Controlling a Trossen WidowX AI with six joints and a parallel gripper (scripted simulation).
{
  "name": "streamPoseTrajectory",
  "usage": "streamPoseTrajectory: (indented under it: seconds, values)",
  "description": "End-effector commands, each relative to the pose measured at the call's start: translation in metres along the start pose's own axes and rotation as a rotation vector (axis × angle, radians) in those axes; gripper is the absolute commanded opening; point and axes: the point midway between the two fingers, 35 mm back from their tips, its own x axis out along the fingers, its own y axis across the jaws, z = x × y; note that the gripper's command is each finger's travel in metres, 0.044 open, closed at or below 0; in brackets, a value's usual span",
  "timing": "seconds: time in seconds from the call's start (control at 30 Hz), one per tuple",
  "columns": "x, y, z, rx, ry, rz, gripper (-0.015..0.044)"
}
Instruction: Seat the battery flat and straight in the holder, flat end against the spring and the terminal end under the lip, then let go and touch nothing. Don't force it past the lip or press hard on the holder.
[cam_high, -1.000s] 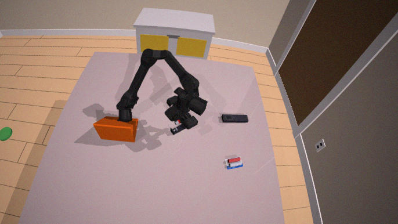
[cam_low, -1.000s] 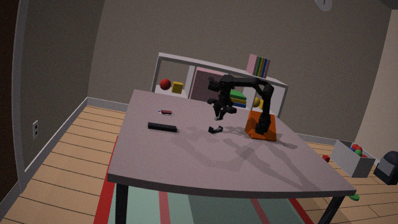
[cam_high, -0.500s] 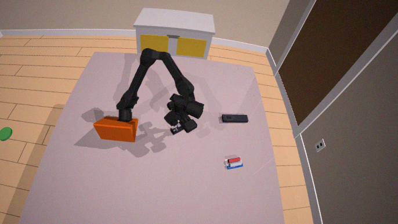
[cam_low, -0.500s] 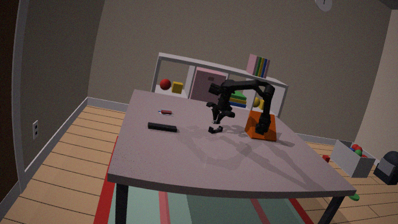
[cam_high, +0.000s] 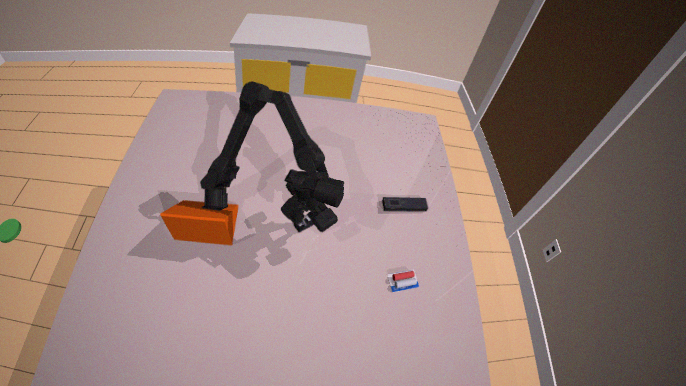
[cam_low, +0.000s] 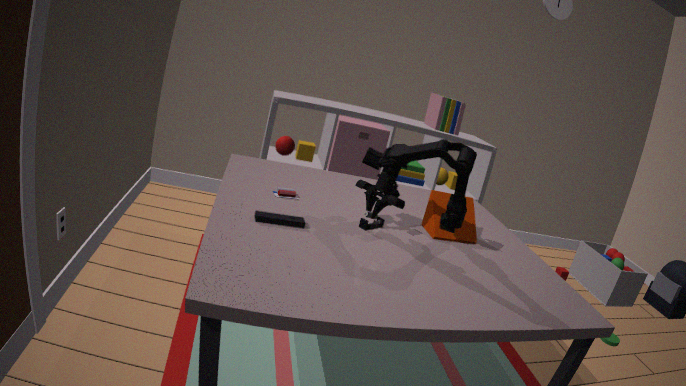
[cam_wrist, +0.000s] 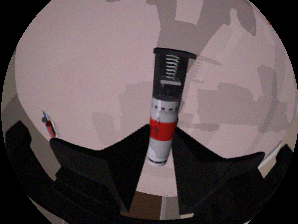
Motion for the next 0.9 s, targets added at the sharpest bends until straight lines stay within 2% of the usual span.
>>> streamPoseTrajectory:
  seconds: [0.0,0.87]
  values:
    - [0.0024,-0.0012,0.002,0.008,0.029,-0.002,0.0067]
    - [0.0117,-0.0017,0.0119,0.014,0.203,0.012,0.0067]
